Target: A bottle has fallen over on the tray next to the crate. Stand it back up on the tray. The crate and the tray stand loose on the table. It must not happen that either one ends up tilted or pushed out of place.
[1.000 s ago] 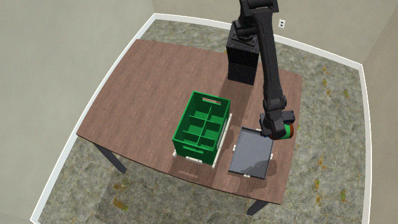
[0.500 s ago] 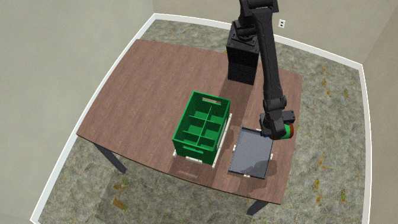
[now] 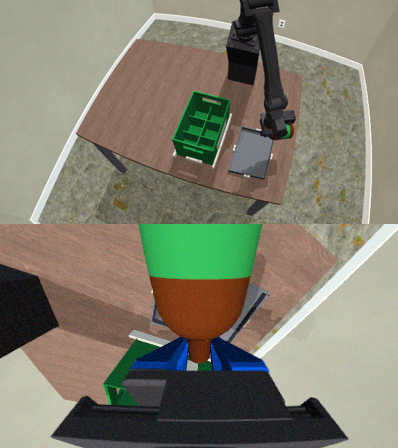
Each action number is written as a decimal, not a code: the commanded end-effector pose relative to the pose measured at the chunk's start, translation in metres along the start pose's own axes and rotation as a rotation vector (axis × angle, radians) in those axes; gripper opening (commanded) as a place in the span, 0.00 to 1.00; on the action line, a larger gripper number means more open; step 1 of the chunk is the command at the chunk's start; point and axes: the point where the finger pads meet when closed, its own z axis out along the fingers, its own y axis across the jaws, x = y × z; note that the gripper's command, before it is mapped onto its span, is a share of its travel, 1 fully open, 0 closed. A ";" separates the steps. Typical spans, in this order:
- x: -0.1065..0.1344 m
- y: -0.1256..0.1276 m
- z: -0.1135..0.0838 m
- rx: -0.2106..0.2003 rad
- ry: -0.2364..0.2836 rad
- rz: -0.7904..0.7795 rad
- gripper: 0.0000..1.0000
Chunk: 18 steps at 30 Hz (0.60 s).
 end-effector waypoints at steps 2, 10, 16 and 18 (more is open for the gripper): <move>-0.005 -0.021 -0.018 0.043 0.006 0.010 0.00; -0.007 -0.011 -0.003 0.006 0.064 0.003 0.00; -0.001 -0.009 -0.002 0.000 0.097 0.014 0.00; -0.008 -0.011 -0.004 0.007 0.105 0.003 0.00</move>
